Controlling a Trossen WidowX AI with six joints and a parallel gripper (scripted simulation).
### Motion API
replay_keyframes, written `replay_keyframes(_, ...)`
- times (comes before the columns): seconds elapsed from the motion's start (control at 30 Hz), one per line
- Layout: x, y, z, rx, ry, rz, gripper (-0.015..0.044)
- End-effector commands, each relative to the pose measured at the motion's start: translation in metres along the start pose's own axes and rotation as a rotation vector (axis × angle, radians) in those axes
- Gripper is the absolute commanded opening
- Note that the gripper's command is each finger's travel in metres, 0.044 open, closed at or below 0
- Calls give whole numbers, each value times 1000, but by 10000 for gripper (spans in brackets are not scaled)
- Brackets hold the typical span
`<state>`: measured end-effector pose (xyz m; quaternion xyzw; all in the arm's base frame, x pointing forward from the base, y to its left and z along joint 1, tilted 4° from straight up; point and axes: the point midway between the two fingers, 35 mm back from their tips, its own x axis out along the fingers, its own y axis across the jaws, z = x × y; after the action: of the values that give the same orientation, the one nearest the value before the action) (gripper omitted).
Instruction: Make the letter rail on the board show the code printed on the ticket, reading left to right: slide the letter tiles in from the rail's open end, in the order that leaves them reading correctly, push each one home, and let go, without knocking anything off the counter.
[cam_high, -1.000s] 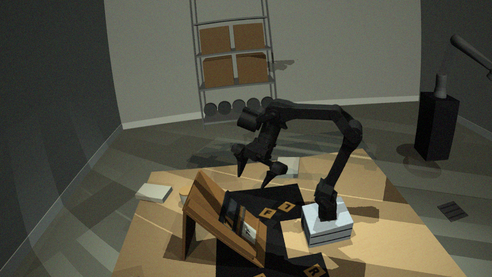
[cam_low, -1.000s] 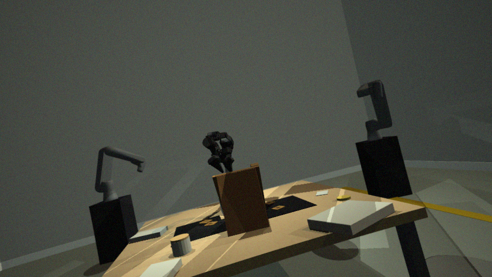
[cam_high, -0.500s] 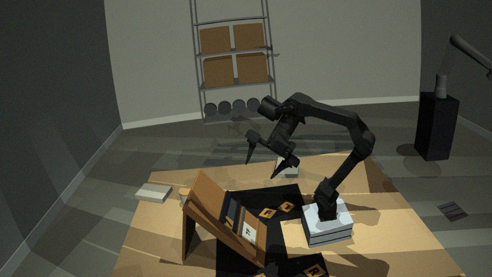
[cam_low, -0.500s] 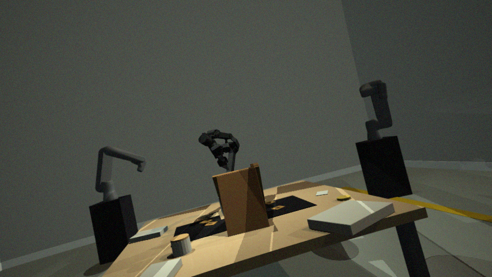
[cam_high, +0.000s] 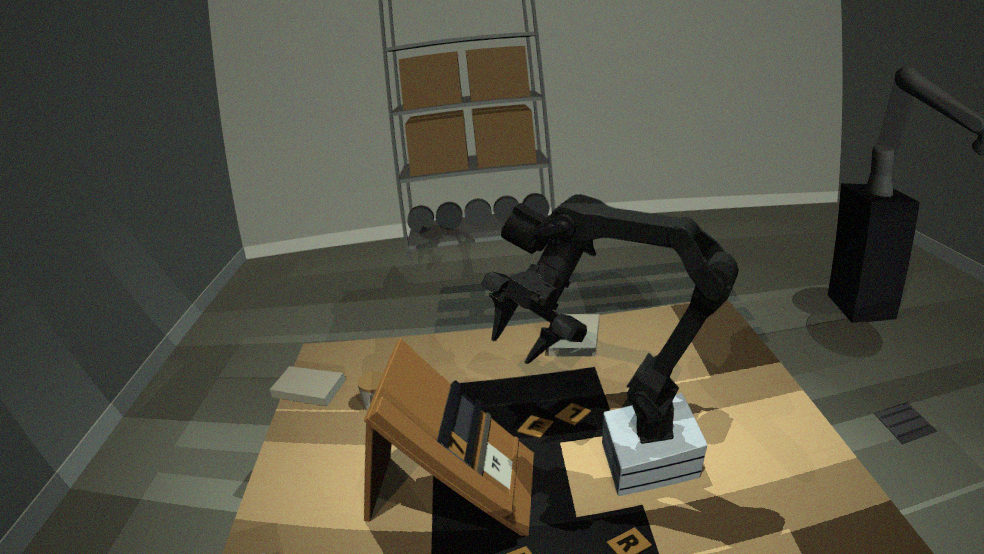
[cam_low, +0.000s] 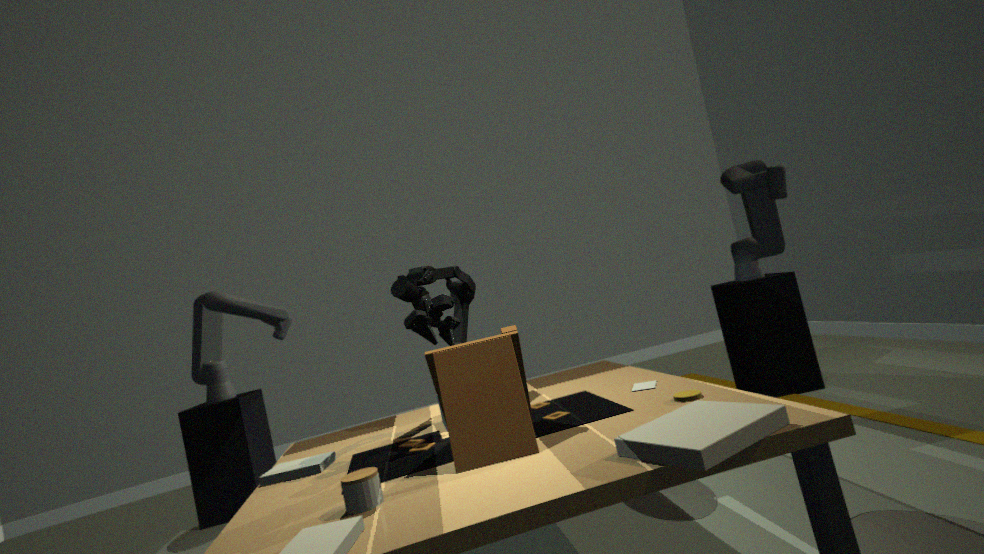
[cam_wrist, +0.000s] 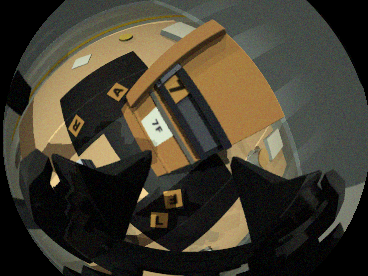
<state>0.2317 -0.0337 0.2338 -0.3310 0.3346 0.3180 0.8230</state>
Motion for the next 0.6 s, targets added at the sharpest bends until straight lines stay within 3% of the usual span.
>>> replay_keyframes(0.0, 25, -12, -30, 444, 93, 14, 340)
replay_keyframes(0.27, 66, -24, -86, 1293, 273, -69, 340)
replay_keyframes(0.57, 103, -20, -143, 2097, 428, -300, 340)
